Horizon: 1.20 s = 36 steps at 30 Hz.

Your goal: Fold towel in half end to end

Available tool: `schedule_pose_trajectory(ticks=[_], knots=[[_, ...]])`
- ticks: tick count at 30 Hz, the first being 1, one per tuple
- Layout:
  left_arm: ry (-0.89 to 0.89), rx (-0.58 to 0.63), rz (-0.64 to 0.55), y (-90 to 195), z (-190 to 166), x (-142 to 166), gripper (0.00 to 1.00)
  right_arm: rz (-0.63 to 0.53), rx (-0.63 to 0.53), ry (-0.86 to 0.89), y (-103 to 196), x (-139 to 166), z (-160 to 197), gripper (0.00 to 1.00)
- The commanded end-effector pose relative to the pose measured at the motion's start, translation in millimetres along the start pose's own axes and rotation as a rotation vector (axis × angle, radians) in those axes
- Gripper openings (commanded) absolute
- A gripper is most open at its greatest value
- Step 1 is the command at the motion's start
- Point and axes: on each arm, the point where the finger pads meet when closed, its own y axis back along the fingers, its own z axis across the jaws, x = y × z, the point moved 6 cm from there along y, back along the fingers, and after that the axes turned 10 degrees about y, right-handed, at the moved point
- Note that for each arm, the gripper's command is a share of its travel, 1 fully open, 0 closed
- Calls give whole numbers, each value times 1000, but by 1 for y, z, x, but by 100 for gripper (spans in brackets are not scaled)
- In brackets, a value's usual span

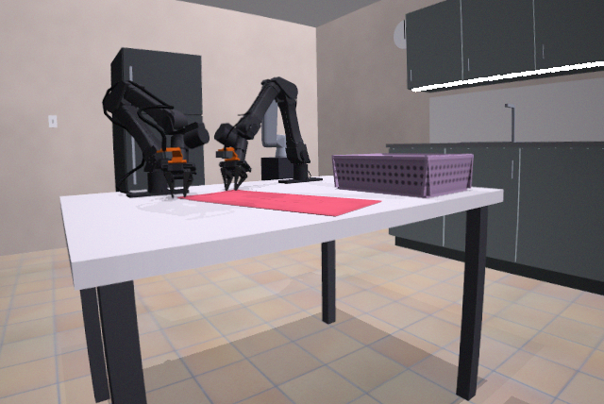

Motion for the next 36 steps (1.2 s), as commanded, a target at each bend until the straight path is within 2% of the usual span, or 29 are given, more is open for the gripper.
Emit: schedule_pose_trajectory(ticks=[1, 3, 4, 7, 8, 9, 12, 29, 30, 35, 36], knots=[[11, 11, -22, -5, 0, -7, 34, -45, -26, -30, 3, -15, 10, 34], [14, 15, -29, -4, -1, -9, 34, -45, -25, -28, 3, -15, 10, 34], [3, 0, -26, -6, -3, 1, 34, -8, -3, -13, -10, -3, 3, 34], [12, 11, -35, -1, -3, -6, 34, -21, -12, -20, -6, -8, 6, 34], [-3, -1, -28, -9, 2, 3, 34, -6, -5, -14, -11, -3, 4, 34], [12, 20, -44, -2, -3, -7, 34, -6, -4, -14, -11, -3, 3, 34], [13, 2, -27, -9, 0, 4, 34, -25, 3, -14, -12, -4, 2, 34], [11, -1, -23, -8, -1, 1, 34, -19, -7, -14, -13, -4, 4, 34], [11, -1, -23, -8, -1, 1, 27, -57, -16, -21, -10, -7, 3, 34], [11, 5, -20, -8, -2, 1, 27, -32, -12, -13, -10, -3, 2, 34], [10, 9, -19, -12, 4, 2, 19, -32, -12, -13, -10, -3, 2, 24]])
